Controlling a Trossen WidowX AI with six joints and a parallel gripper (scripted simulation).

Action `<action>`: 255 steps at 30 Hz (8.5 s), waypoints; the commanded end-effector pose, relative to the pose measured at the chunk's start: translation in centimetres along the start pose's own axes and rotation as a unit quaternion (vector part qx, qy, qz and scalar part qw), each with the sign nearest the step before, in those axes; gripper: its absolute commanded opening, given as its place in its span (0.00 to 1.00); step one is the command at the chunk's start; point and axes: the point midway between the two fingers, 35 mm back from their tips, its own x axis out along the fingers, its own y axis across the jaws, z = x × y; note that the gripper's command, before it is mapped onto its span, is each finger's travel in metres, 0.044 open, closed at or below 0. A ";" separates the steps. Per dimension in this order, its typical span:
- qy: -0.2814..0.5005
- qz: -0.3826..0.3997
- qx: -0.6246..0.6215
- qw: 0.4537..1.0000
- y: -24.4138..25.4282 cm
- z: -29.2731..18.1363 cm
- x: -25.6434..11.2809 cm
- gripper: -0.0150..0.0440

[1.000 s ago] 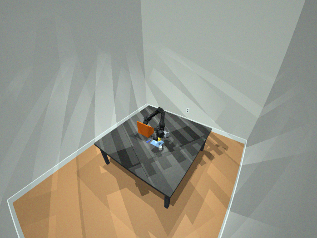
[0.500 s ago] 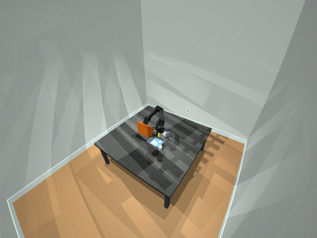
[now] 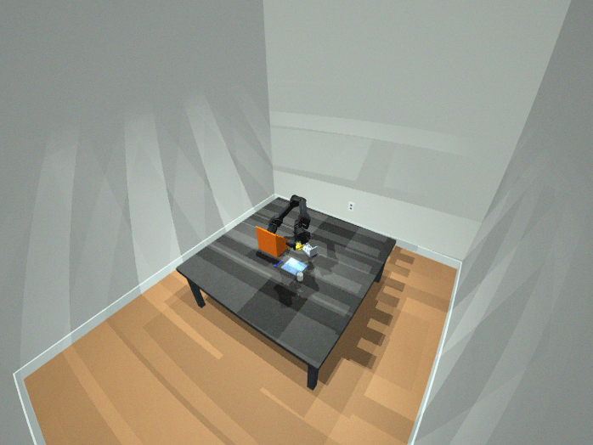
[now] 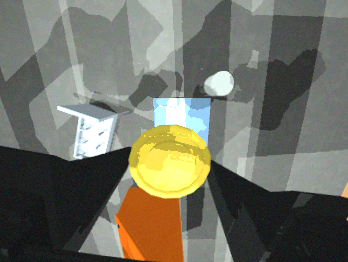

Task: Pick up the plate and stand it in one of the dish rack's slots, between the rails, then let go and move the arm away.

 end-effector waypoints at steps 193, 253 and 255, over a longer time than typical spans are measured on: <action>-0.666 -0.041 0.083 0.740 18.8 -13.5 14.8 0.25; -0.663 -0.043 0.089 0.743 19.3 -11.9 10.6 0.93; -0.663 -0.044 0.087 0.742 19.4 -11.8 9.2 0.93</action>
